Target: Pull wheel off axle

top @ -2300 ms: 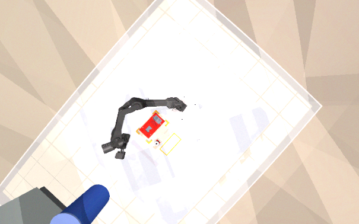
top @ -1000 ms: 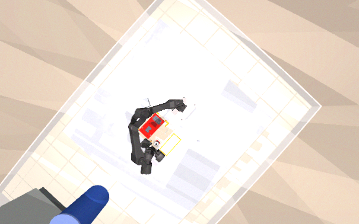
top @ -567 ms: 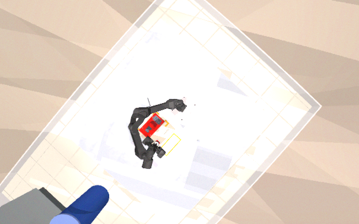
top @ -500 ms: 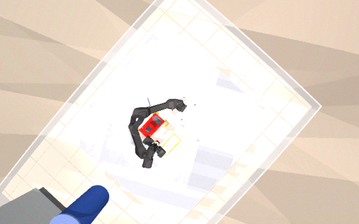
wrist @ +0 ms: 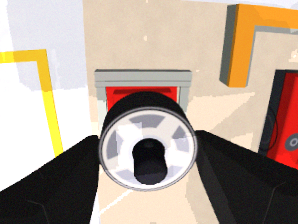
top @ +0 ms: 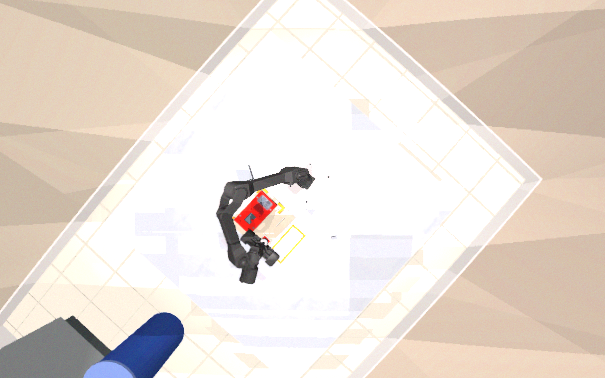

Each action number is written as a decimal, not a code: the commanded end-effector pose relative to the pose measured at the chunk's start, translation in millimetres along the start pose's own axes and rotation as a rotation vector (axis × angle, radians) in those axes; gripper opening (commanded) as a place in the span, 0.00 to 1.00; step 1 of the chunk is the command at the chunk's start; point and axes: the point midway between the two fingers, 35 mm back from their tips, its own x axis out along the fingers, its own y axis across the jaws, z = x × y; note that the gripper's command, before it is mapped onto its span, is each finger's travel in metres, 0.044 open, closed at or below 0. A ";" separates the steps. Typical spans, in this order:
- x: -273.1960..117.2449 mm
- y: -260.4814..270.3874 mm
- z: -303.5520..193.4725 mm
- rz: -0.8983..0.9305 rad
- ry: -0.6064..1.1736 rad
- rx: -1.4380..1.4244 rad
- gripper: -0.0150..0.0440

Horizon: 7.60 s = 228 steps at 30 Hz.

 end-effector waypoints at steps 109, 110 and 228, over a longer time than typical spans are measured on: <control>-35.6 0.4 -0.1 -0.002 -0.006 -0.003 0.25; -35.9 0.4 -0.1 -0.002 -0.006 -0.003 0.25; -76.0 59.2 -140.8 0.003 -0.002 -0.008 1.00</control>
